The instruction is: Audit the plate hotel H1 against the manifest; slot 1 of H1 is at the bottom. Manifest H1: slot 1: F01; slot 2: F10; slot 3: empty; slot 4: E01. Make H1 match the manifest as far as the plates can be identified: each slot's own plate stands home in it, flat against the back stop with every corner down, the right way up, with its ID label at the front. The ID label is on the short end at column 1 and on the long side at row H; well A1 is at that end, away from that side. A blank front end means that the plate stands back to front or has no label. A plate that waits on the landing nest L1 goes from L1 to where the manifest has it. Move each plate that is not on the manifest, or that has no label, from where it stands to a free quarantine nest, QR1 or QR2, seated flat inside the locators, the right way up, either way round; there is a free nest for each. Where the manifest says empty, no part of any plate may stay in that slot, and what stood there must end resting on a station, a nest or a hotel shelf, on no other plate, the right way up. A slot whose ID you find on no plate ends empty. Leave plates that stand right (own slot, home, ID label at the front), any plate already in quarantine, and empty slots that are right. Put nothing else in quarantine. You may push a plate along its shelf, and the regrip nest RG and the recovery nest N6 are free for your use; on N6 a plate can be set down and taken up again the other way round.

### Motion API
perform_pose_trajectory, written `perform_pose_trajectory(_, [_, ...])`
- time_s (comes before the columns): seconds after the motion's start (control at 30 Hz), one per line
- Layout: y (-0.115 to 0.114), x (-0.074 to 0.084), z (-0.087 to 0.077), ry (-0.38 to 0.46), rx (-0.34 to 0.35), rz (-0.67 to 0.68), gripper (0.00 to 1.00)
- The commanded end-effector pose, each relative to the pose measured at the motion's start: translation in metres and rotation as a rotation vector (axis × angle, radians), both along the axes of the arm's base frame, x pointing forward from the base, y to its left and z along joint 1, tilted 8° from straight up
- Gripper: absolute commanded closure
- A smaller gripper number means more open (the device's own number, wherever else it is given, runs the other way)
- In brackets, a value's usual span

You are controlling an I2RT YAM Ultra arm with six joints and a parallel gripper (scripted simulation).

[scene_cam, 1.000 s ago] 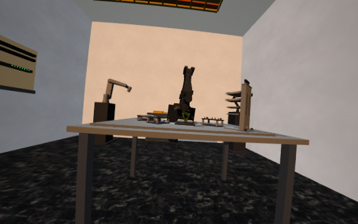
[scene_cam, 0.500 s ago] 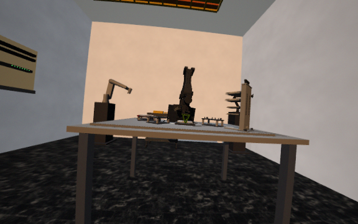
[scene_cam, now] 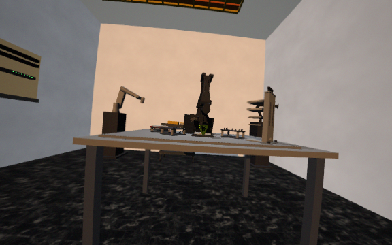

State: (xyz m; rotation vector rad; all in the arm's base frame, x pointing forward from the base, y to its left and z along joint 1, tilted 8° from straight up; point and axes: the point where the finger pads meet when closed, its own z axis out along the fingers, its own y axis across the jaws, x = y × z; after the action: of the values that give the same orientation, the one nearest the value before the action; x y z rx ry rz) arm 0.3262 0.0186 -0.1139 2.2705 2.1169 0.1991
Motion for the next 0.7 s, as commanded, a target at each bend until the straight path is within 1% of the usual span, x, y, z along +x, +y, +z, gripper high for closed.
perform_pose_trajectory(0.0, [-0.001, 0.004, 0.003, -0.013, -0.008, -0.002, 0.00])
perform_pose_trajectory(0.13, [-0.001, 0.004, 0.003, -0.013, -0.008, -0.002, 0.00])
perform_pose_trajectory(0.3, [-0.002, 0.002, 0.019, -0.013, -0.008, -0.002, 0.00])
perform_pose_trajectory(0.37, [-0.002, 0.002, 0.019, -0.013, -0.008, -0.002, 0.00])
perform_pose_trajectory(0.67, [-0.004, -0.002, 0.049, -0.013, -0.008, -0.002, 0.00])
